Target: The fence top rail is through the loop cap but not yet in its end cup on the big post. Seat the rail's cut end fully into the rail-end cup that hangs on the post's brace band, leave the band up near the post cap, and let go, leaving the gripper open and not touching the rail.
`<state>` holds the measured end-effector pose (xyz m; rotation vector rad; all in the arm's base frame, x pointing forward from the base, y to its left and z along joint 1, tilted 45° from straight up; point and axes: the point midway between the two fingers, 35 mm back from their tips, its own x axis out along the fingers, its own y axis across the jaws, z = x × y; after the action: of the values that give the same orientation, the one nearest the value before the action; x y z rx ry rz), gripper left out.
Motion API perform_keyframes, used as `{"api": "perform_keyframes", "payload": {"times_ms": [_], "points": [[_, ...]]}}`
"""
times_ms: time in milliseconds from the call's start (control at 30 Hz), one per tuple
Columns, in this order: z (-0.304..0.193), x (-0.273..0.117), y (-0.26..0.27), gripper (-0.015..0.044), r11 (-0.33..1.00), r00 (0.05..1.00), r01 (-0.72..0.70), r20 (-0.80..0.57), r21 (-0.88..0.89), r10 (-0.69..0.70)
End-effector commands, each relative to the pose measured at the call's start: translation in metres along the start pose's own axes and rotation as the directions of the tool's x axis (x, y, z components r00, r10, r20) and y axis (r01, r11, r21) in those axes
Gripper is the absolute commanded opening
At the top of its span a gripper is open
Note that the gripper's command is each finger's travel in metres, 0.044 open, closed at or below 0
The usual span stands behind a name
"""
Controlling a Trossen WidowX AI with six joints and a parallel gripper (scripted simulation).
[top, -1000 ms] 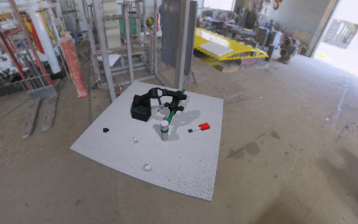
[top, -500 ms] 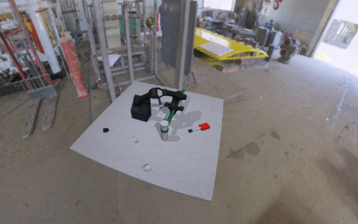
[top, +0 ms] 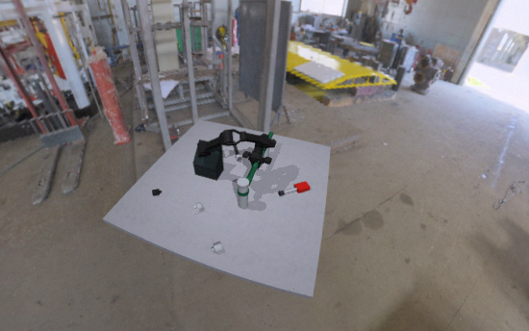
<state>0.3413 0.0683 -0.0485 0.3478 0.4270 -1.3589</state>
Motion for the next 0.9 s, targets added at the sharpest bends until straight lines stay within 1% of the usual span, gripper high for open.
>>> {"api": "perform_keyframes", "payload": {"times_ms": [0,867], "points": [[0.0002,-0.0001,0.0,0.0,1.0,1.0,0.0,0.001,0.0,0.0],[0.0025,-0.0016,0.0003,0.0,1.0,1.0,-0.001,0.009,-0.001,0.001]]}}
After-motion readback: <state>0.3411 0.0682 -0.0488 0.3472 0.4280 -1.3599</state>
